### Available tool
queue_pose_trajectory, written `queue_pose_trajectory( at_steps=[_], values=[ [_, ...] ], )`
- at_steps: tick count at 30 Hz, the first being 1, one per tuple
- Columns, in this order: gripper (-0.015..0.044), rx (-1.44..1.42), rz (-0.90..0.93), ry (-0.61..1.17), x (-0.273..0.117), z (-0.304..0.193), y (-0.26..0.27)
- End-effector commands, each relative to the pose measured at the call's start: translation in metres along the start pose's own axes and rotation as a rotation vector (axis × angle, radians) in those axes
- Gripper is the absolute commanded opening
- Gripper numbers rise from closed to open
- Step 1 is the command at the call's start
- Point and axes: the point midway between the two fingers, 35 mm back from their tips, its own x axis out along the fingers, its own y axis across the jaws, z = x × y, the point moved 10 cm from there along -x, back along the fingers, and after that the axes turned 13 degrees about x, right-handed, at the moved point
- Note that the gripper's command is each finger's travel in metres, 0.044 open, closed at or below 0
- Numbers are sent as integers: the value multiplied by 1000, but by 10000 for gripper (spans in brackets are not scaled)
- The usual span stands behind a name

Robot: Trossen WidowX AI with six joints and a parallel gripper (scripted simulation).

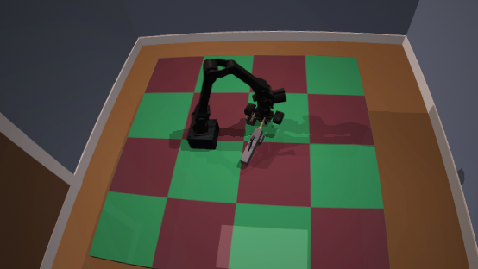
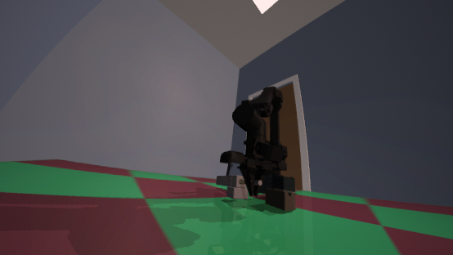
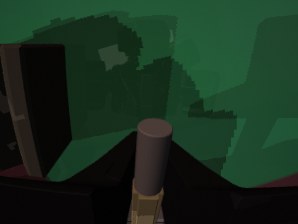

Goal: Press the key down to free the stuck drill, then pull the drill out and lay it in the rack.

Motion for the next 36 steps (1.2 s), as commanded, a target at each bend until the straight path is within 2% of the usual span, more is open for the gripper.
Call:
queue_pose_trajectory(
  at_steps=[1, 36],
  values=[
    [0, 5, 4, 1, 1, 7, 0],
    [0, 5, 5, -4, -7, 52, 11]
  ],
)
